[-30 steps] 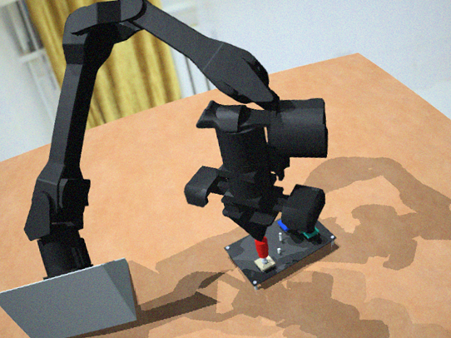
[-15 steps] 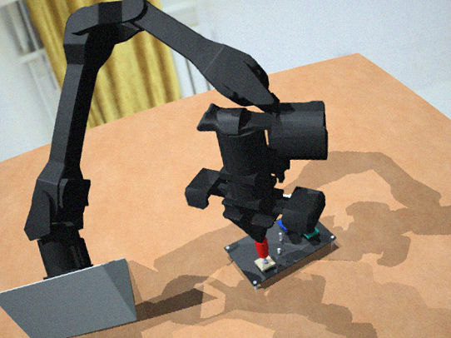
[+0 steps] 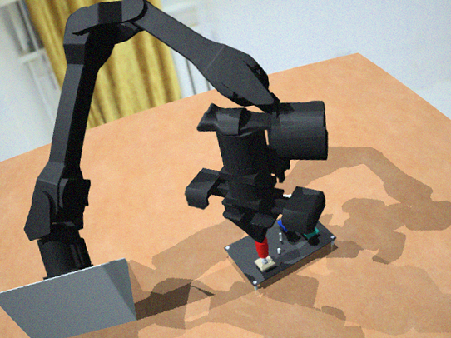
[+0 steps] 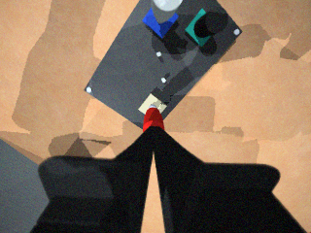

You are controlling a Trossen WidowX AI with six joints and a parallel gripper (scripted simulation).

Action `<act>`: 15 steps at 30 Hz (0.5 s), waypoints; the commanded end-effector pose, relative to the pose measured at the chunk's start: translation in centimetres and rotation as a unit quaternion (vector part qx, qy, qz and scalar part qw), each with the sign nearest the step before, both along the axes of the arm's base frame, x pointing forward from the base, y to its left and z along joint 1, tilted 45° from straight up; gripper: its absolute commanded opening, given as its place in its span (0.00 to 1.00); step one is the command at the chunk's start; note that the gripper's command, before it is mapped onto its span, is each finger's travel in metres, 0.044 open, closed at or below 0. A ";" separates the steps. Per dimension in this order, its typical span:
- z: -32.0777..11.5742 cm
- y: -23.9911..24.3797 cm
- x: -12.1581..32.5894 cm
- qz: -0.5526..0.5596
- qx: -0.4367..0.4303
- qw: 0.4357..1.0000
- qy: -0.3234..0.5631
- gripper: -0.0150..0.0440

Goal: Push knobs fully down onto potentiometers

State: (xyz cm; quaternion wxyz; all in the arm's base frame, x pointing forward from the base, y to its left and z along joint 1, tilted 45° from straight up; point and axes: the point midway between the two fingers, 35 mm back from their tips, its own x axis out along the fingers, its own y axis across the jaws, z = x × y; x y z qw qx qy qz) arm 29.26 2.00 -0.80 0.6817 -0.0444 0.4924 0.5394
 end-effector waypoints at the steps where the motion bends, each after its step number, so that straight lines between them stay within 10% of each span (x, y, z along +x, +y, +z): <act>1: 0.0 0.1 0.0 -0.002 0.002 1.000 0.001 0.25; 15: -0.3 0.4 0.0 -0.002 0.002 1.000 0.001 0.25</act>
